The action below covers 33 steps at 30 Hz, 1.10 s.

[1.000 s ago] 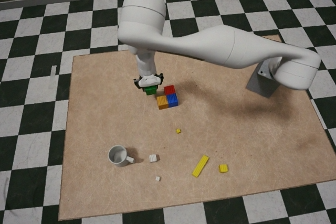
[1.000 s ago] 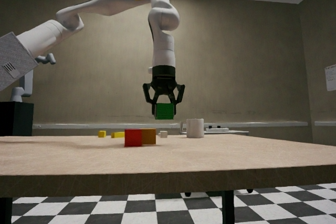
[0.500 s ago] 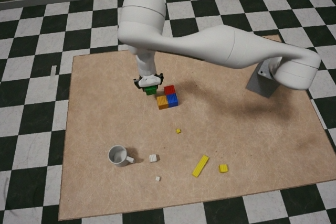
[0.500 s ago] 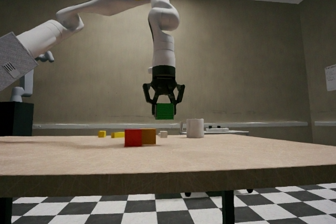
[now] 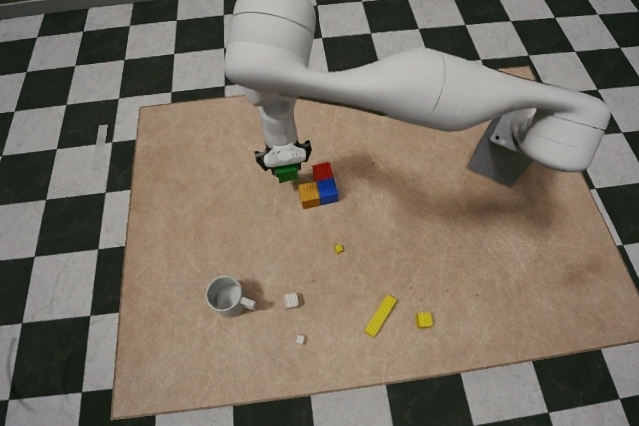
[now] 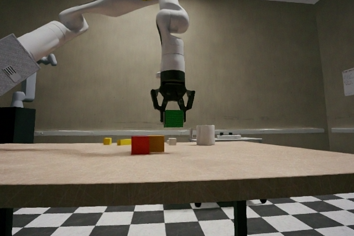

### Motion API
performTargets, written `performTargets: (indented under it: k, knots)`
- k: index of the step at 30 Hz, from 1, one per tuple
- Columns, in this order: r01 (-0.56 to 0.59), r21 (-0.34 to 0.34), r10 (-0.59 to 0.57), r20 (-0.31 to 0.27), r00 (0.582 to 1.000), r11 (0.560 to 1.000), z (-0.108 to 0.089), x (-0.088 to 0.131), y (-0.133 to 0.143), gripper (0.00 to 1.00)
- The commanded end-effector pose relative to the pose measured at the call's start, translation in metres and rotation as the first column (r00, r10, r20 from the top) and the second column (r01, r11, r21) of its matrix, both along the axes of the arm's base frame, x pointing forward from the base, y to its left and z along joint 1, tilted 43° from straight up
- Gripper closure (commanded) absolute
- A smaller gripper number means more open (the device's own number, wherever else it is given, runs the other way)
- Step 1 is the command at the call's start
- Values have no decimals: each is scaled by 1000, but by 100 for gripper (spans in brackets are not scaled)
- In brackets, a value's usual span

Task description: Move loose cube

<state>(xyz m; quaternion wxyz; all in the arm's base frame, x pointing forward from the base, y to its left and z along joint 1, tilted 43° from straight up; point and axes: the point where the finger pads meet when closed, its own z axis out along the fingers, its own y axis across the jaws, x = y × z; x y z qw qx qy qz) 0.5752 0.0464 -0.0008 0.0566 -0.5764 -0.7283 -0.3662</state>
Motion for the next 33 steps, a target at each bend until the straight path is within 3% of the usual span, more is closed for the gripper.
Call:
performTargets:
  k: [1,33]
  knots:
    - [0,0,0,0,1000,1000,-2,1,1,90]
    - [0,0,0,0,1000,1000,-30,14,24,90]
